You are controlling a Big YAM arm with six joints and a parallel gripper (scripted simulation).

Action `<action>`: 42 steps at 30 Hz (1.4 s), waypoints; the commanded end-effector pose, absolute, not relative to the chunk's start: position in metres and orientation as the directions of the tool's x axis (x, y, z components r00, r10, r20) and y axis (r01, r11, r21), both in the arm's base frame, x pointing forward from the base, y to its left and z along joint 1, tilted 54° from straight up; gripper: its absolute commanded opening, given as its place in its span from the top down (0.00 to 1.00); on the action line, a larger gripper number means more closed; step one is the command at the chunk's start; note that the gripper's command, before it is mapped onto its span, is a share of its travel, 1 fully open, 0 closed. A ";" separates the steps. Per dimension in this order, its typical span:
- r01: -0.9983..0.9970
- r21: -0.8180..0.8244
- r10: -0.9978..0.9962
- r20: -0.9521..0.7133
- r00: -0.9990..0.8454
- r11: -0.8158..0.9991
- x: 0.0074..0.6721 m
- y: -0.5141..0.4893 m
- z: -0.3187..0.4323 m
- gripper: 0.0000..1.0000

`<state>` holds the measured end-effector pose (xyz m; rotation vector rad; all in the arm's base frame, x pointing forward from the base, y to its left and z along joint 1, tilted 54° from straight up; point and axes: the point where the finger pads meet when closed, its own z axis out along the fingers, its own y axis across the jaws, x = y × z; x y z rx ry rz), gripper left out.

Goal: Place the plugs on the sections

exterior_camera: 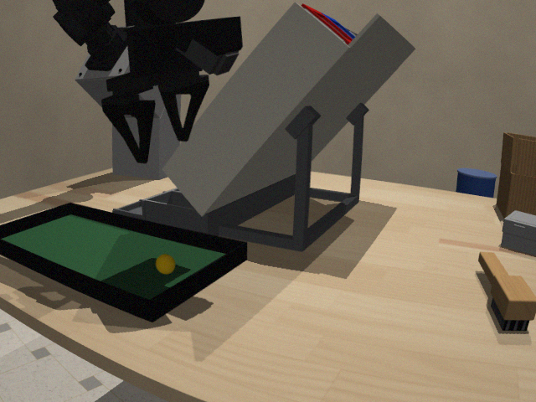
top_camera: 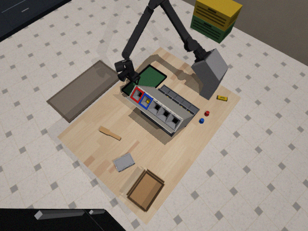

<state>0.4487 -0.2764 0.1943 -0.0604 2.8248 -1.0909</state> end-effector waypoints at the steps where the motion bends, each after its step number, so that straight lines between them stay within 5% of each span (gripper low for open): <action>1: 0.009 -0.675 -0.083 -0.104 -0.991 0.738 0.455 -0.280 0.202 0.20; 42: 0.005 -0.675 -0.086 -0.101 -0.991 0.738 0.458 -0.285 0.205 0.20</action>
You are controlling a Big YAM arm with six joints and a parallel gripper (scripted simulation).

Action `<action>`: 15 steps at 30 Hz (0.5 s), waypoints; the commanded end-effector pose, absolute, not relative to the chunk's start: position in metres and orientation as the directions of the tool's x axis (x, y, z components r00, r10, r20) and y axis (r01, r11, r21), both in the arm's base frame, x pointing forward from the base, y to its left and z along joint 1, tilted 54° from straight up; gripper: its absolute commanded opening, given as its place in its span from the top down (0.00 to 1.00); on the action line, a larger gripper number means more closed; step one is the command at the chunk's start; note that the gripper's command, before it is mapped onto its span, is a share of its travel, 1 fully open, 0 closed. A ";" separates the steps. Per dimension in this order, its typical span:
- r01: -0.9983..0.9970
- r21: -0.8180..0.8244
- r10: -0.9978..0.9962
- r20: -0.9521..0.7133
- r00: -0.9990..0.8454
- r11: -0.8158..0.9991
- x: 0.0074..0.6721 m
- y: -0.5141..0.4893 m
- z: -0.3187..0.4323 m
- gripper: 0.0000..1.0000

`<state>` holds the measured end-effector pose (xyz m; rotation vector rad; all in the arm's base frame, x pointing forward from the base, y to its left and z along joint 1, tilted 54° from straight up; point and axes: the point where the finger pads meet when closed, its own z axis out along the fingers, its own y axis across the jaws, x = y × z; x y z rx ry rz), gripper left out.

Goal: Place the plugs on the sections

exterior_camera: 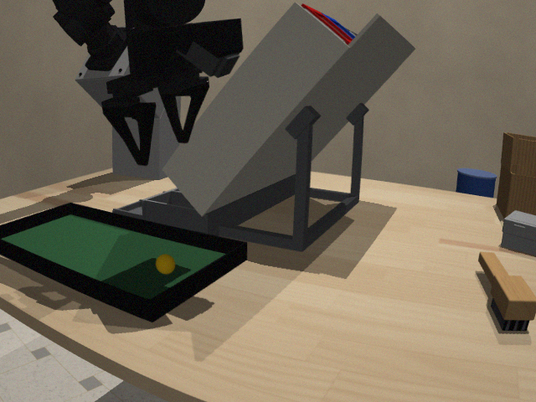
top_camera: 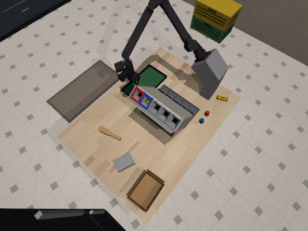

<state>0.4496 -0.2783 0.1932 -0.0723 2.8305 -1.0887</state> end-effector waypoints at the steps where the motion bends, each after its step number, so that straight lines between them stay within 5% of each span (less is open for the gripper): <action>1: 0.004 -0.675 -0.087 -0.101 -0.991 0.738 0.458 -0.286 0.205 0.20; 15: 0.001 -0.675 -0.089 -0.099 -0.991 0.738 0.463 -0.324 0.175 0.20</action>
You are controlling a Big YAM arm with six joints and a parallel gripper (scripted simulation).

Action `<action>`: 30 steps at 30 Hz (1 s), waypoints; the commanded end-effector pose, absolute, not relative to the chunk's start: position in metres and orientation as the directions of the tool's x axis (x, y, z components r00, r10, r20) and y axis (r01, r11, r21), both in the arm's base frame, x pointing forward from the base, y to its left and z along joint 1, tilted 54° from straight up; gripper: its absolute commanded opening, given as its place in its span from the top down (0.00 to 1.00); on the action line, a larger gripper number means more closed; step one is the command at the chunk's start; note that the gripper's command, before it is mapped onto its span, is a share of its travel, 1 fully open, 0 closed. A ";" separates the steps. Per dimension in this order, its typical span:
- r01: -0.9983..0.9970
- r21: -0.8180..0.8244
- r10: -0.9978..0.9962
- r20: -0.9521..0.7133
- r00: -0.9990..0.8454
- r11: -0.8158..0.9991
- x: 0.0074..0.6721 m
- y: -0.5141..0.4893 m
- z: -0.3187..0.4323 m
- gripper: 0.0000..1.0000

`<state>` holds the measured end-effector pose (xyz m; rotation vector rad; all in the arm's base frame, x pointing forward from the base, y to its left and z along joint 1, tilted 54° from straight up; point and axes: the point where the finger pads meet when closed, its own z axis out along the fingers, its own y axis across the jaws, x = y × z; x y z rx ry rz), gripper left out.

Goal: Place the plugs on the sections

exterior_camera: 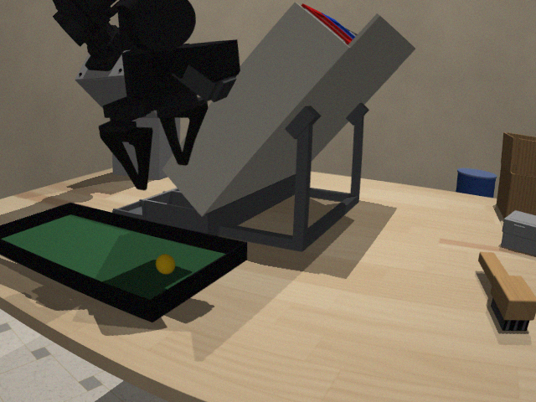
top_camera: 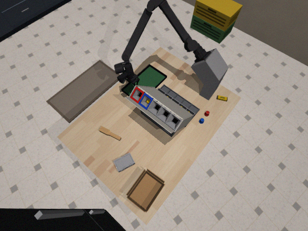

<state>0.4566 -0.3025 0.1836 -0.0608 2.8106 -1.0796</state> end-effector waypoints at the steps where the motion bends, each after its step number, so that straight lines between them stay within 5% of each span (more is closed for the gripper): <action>1: 0.001 -0.675 -0.089 -0.099 -0.991 0.738 0.464 -0.330 0.170 0.20; 30: -0.038 -0.673 -0.108 -0.062 -0.992 0.739 0.468 -0.367 0.139 0.20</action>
